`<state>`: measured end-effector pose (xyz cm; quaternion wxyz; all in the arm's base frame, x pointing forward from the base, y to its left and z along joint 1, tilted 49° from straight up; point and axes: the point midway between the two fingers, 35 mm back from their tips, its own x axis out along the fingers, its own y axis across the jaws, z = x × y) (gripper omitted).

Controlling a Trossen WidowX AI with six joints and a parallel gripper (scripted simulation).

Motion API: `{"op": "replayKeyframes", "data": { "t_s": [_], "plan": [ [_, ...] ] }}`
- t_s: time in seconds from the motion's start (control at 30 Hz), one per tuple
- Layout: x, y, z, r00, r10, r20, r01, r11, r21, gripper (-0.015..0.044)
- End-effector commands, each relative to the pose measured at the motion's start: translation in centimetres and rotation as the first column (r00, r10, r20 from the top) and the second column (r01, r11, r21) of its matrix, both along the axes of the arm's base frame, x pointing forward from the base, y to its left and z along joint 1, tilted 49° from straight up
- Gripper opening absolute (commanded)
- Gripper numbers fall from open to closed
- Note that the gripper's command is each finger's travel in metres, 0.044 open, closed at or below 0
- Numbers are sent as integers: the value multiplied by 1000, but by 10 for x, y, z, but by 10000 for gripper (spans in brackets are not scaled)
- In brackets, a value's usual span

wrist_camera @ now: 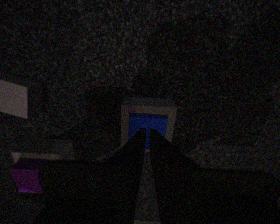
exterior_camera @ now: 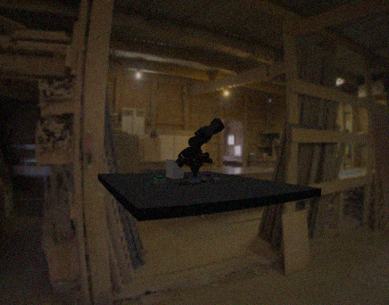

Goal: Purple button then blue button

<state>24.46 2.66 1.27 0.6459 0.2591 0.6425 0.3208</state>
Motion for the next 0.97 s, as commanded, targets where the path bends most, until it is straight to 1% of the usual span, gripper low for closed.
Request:
{"op": "replayKeyframes", "data": {
  "t_s": [0.0, 0.07, 0.2, 0.27, 0.37, 0.43, 0.6, 0.67, 0.7, 0.93],
  "plan": [
    [1, -17, 14, 1000, -2, -2, 2, 1000, -1, 20],
    [0, -24, 21, 1000, -3, -5, 3, 1000, 2, 20],
    [0, -24, 21, 1000, -3, -5, 3, 1000, 2, 20],
    [4, -20, 34, 1000, -9, -8, 9, 1000, -1, 73],
    [13, 2, 91, 999, -35, -22, 35, 999, -5, 151],
    [12, 14, 118, 999, -46, -28, 46, 999, -3, 204],
    [-7, 47, 189, 996, -70, -47, 70, 997, 11, 335],
    [-14, 54, 204, 996, -74, -52, 74, 997, 15, 387],
    [-15, 54, 204, 996, -74, -52, 74, 997, 16, 400],
    [-15, 54, 204, 996, -74, -52, 74, 997, 16, 400]
  ]
}}
